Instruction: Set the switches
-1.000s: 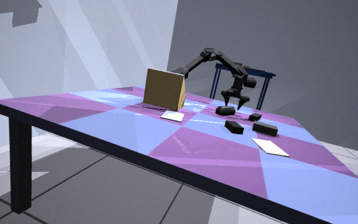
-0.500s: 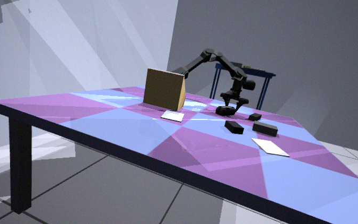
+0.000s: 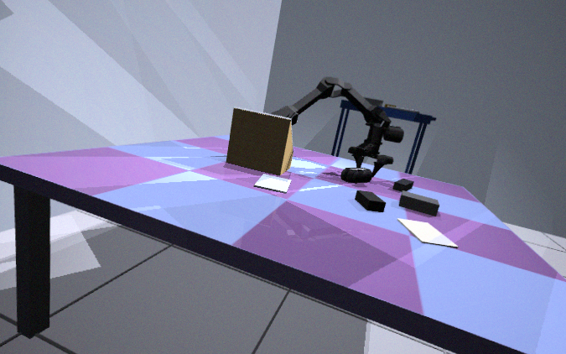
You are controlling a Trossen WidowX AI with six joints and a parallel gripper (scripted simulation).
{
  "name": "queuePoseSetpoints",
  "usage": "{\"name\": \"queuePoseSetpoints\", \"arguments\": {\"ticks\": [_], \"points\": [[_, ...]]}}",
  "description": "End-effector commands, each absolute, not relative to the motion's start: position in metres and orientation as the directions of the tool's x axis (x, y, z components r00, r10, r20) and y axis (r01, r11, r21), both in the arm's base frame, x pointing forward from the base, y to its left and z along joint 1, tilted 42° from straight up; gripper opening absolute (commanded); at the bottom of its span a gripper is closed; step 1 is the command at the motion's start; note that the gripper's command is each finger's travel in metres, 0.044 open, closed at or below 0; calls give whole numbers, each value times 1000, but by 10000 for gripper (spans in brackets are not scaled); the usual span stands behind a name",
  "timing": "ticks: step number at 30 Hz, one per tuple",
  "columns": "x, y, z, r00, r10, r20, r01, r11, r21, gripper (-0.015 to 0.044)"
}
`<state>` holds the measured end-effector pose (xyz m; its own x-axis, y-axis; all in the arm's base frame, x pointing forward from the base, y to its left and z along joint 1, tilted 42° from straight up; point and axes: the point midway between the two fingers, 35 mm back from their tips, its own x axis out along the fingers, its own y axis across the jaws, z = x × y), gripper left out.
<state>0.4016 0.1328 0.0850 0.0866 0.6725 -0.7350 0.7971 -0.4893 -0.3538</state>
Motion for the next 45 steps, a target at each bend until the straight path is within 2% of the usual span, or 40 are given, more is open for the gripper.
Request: {"name": "queuePoseSetpoints", "arguments": {"ticks": [1,45], "points": [[400,131,85,85,671,-737,793,-493,-358,326],[392,106,100,84,670,-738,793,-494,-357,336]]}}
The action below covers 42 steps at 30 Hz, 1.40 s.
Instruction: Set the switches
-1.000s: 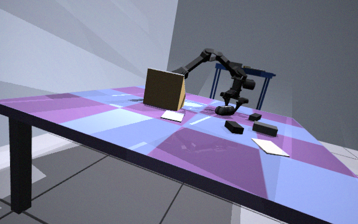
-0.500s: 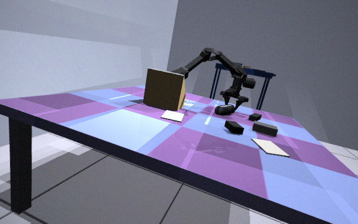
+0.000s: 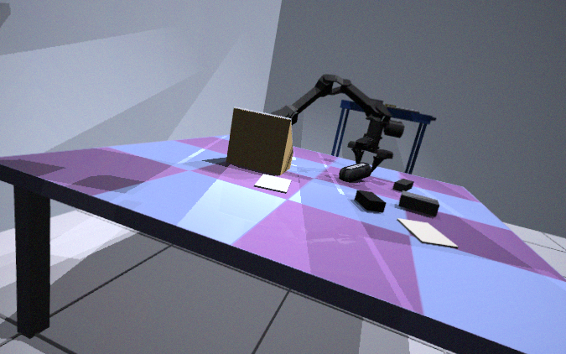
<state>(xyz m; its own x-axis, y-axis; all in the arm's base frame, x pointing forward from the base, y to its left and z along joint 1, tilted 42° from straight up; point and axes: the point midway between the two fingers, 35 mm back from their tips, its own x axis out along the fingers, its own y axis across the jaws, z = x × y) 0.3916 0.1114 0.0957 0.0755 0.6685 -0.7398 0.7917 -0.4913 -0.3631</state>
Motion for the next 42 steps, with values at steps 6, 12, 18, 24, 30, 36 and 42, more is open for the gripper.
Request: {"name": "queuePoseSetpoints", "arguments": {"ticks": [6,12,18,24,30,36,42], "points": [[390,102,101,84,669,-738,793,-494,-357,336],[389,98,103,84,669,-738,793,-494,-357,336],[387,94,105,84,669,-739,792,-494,-357,336],[385,89,106,84,669,-739,792,-494,-357,336],[383,85,107,84,668,-739,792,-494,-357,336],[381,81,108,84,668,-739,792,-495,-357,336],[378,77,109,84,668,-739,792,-495,-357,336]]}}
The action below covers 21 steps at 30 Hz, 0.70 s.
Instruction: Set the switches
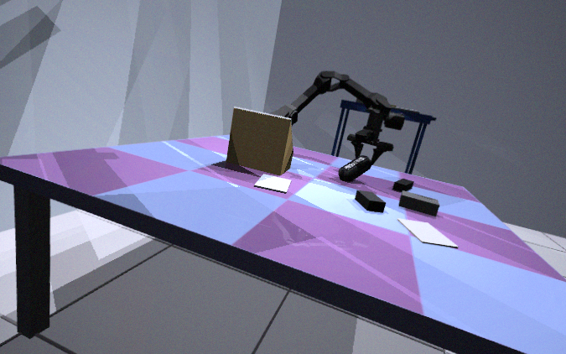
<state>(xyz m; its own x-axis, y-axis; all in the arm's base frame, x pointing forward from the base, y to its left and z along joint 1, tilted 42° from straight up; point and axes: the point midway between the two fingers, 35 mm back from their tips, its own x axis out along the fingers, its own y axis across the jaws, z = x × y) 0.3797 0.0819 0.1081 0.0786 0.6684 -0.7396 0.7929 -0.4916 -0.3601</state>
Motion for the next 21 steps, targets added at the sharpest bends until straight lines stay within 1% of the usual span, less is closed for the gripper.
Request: {"name": "queuePoseSetpoints", "arguments": {"ticks": [1,21], "points": [[378,76,110,84,668,-739,792,-495,-357,336],[370,62,111,83,667,-740,792,-495,-358,336]]}}
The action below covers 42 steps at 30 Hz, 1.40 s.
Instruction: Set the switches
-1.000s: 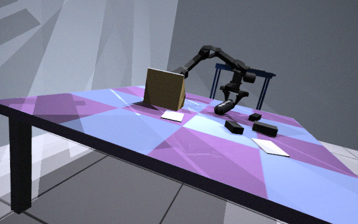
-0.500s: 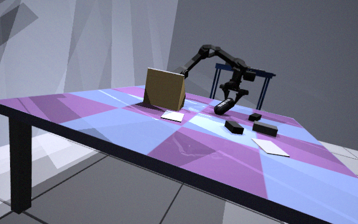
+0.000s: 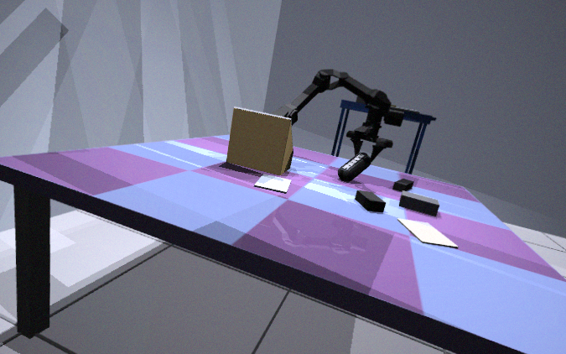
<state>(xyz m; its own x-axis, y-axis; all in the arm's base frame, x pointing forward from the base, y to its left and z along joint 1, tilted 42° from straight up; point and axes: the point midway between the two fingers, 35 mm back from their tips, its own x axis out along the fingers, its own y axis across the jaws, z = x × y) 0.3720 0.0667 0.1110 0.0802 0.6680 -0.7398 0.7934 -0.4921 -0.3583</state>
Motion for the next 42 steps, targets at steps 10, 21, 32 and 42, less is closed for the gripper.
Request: {"name": "queuePoseSetpoints", "arguments": {"ticks": [10,21,32,42], "points": [[366,55,111,83,667,-741,792,-495,-358,336],[361,47,111,82,667,-741,792,-495,-358,336],[356,40,110,82,666,-741,791,-496,-358,336],[353,35,109,82,666,-741,791,-496,-358,336]]}}
